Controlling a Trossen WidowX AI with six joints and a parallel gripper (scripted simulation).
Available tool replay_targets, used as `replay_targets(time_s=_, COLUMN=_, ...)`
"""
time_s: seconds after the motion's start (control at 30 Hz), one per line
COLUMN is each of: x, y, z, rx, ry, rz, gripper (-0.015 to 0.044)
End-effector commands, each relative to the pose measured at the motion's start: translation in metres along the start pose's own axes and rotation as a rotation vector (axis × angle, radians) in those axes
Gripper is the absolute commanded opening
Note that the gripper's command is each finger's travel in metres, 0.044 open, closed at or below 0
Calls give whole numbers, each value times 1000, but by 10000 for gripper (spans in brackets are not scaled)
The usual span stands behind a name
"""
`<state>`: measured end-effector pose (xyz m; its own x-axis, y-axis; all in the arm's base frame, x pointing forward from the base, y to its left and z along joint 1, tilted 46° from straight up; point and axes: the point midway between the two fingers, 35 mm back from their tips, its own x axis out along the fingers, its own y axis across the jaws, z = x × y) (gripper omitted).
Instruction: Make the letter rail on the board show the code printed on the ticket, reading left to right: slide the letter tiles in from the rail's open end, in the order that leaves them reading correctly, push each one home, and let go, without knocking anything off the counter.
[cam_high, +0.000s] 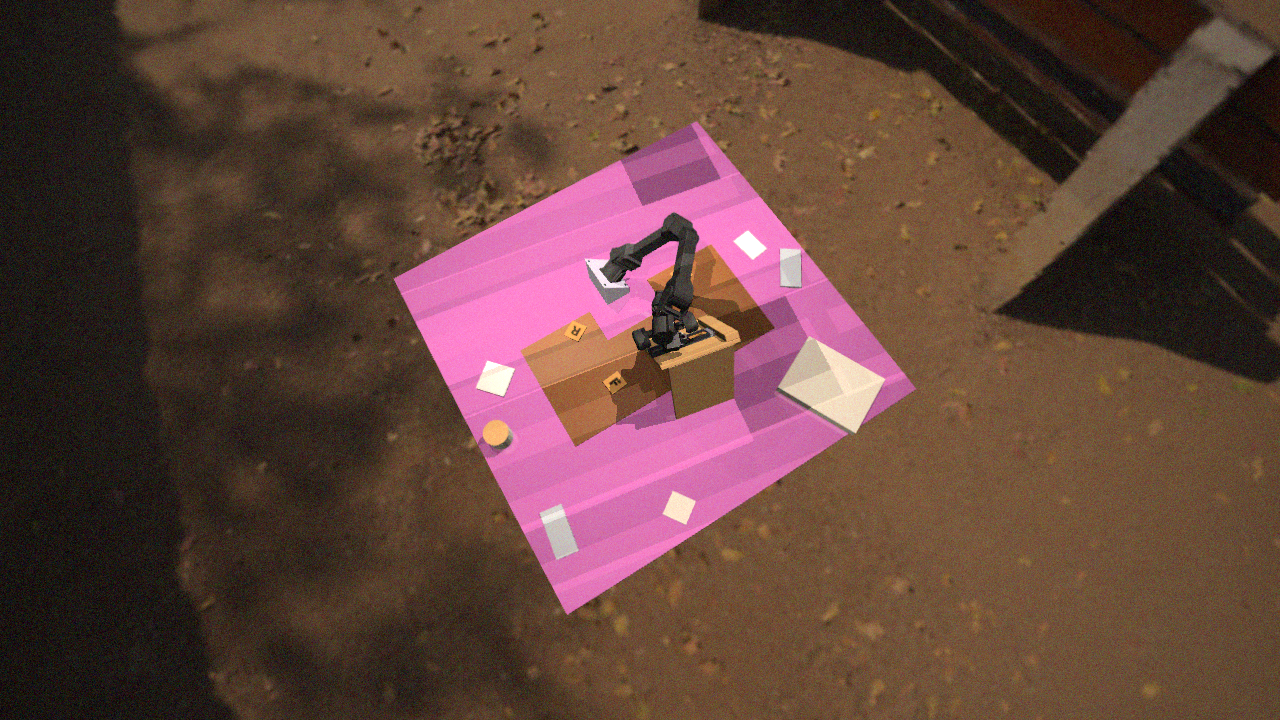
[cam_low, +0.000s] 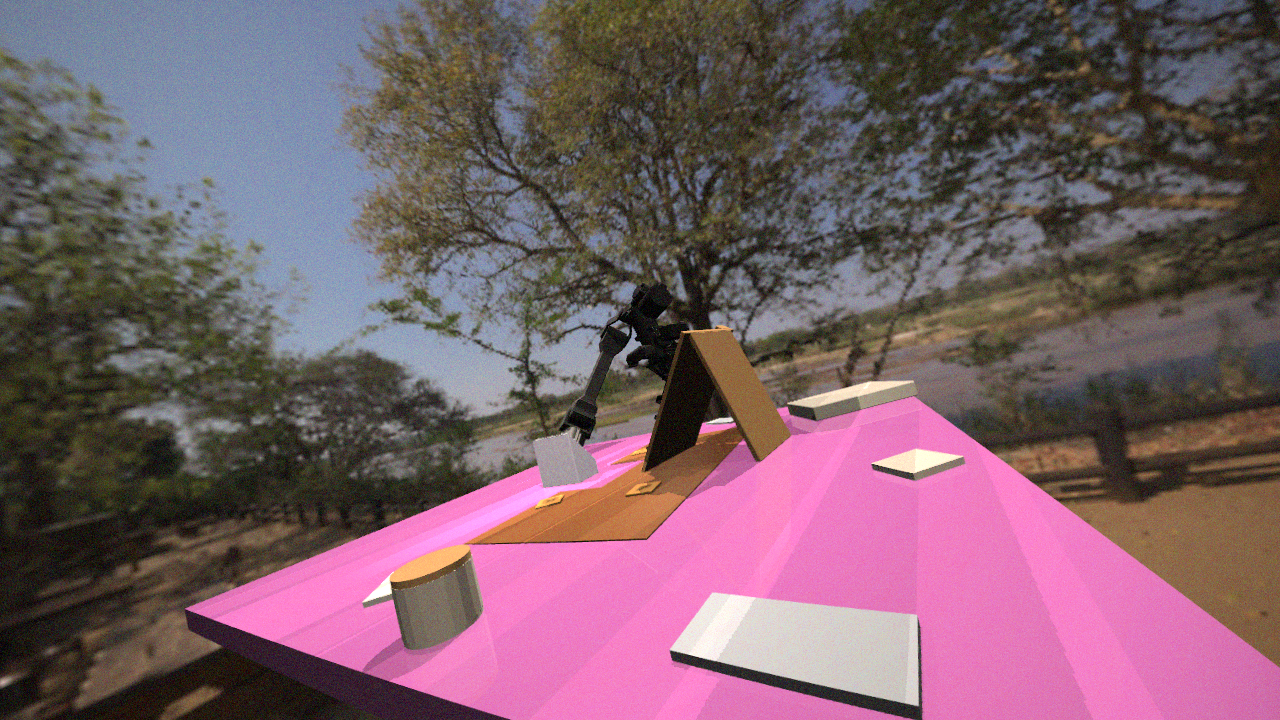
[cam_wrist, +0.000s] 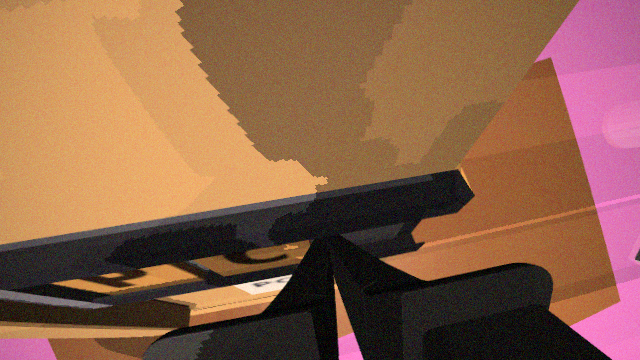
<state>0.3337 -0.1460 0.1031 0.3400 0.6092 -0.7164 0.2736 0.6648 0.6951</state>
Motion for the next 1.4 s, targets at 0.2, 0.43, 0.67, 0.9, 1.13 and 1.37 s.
replay_targets(time_s=0.2, x=-1, y=3, z=0, rx=3, ry=-1, rz=3, gripper=0)
replay_targets(time_s=0.43, x=-1, y=5, z=-1, rx=3, ry=-1, rz=3, gripper=0)
replay_targets(time_s=0.67, x=-1, y=7, z=0, rx=3, ry=-1, rz=4, gripper=0)
replay_targets(time_s=0.9, x=-1, y=10, z=0, rx=3, ry=-1, rz=4, gripper=0)
replay_targets(time_s=1.13, x=-1, y=12, z=0, rx=3, ry=-1, rz=4, gripper=0)
replay_targets(time_s=1.37, x=-1, y=14, z=0, rx=3, ry=-1, rz=4, gripper=0)
